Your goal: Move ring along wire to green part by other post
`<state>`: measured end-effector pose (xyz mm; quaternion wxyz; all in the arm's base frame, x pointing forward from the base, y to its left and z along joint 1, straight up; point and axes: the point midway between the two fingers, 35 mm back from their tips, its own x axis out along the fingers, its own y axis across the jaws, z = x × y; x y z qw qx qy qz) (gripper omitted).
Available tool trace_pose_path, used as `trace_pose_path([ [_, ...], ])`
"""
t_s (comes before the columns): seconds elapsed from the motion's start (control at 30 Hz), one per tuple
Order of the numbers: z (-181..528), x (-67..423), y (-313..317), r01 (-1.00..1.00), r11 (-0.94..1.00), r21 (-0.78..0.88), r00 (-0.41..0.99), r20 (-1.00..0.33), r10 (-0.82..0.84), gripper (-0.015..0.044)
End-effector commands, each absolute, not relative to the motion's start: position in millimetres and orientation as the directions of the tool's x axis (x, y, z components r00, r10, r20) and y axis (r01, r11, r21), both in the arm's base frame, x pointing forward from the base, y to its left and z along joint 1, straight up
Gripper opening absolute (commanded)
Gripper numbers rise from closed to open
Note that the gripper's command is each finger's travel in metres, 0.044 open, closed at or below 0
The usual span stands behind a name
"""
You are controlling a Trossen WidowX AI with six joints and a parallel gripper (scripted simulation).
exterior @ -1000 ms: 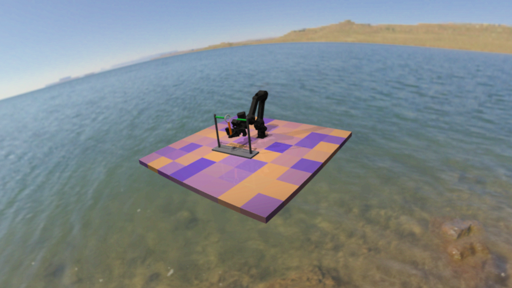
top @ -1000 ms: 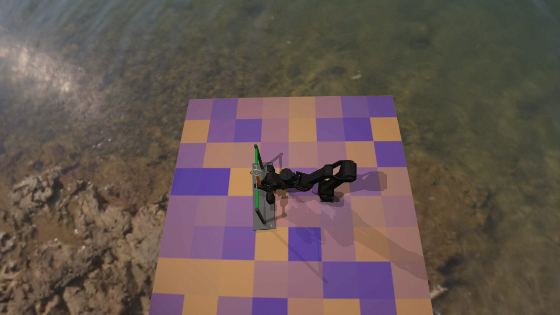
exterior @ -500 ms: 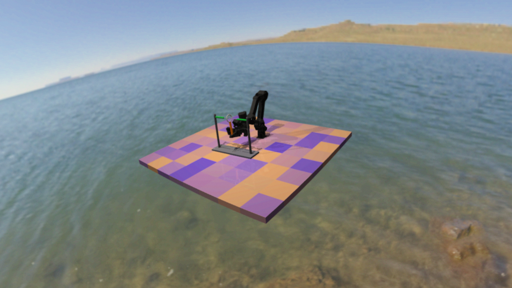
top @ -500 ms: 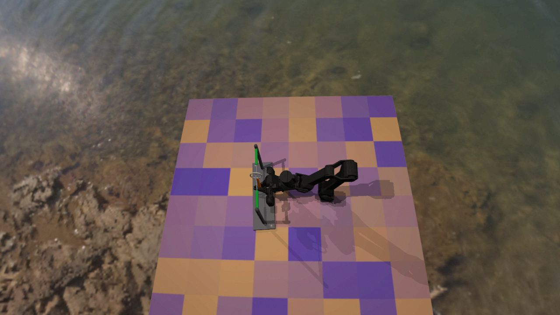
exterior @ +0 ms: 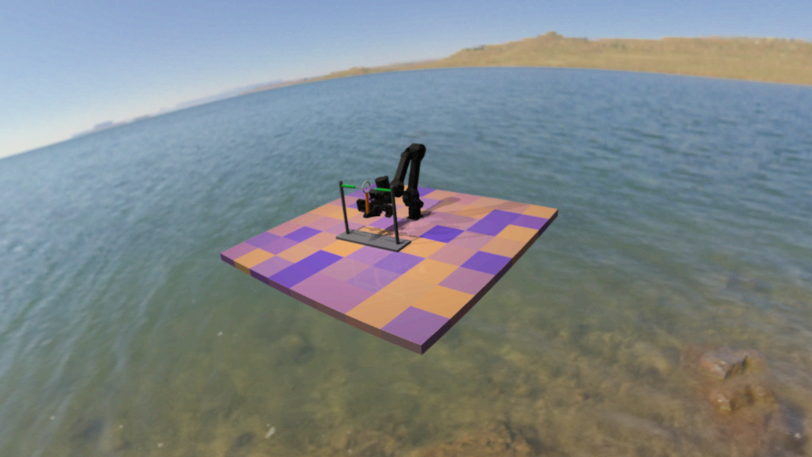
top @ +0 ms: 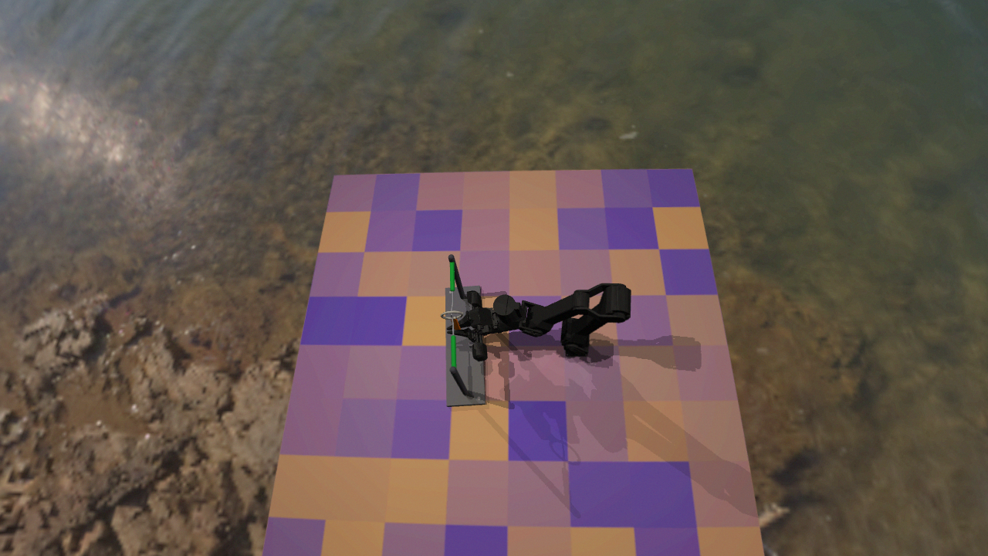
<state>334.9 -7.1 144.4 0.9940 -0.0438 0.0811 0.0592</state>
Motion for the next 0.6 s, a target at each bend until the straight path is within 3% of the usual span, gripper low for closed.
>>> trace_pose_path([
  [0.0,142,335,-8,-0.153,0.981,-0.121,0.976,-0.174,0.131,-0.0150],
  [0.57,140,329,3,-0.164,0.978,-0.126,0.969,-0.204,0.136,-0.0150],
])
